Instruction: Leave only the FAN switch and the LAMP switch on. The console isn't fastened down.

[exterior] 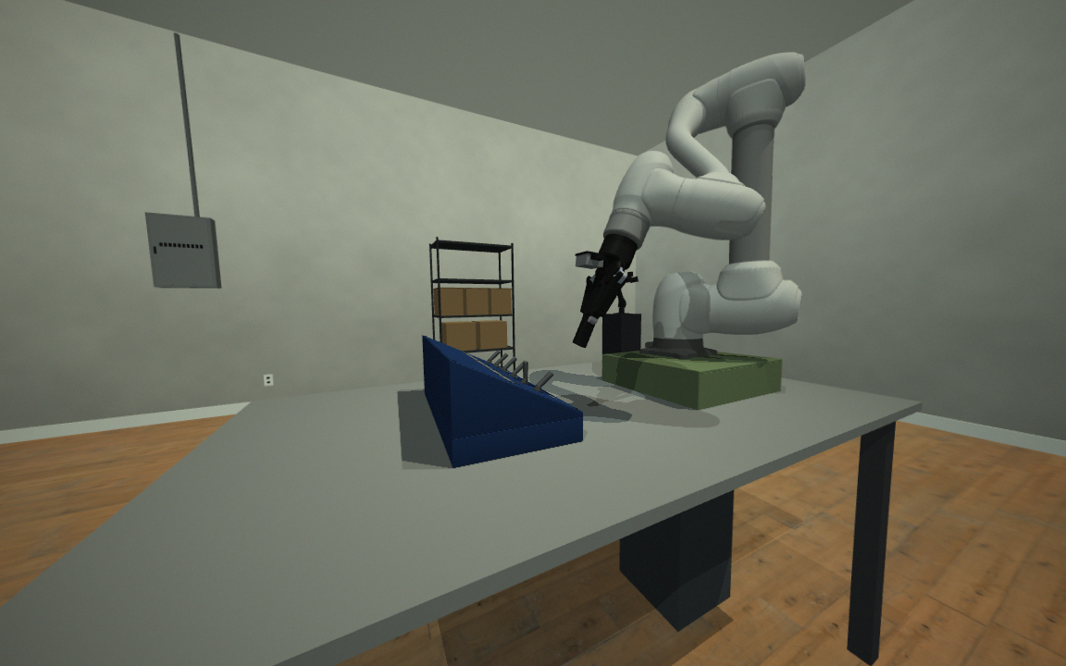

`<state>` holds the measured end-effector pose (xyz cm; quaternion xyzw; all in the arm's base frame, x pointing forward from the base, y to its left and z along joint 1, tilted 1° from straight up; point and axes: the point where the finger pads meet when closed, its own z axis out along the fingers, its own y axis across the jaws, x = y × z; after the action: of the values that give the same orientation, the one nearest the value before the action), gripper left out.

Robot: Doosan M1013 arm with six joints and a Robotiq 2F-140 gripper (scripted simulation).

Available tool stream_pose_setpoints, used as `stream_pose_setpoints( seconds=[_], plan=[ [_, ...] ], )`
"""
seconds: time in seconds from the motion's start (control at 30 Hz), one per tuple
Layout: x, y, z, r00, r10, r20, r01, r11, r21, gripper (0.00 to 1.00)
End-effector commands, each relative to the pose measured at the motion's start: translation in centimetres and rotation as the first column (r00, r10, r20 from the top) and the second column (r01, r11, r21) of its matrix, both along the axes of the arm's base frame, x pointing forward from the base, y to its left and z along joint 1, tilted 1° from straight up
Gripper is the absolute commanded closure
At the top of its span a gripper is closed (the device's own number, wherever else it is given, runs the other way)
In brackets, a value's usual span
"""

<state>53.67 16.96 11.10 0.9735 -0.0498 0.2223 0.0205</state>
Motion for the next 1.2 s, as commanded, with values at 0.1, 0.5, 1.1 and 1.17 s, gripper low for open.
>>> stream_pose_setpoints(
  seconds=[0.1,0.5,1.1,1.17],
  plan=[
    [0.8,-0.1,-1.5,1.000,0.000,0.001,0.000,1.000,0.001,0.90],
    [2.1,-0.2,-4.3,1.000,0.000,0.001,0.000,1.000,0.001,0.90],
    [3.7,-0.4,-7.6,1.000,0.000,0.001,0.000,1.000,0.001,0.90],
    [3.8,-0.4,-7.8,1.000,0.000,0.001,0.000,1.000,0.001,0.90]
  ],
)
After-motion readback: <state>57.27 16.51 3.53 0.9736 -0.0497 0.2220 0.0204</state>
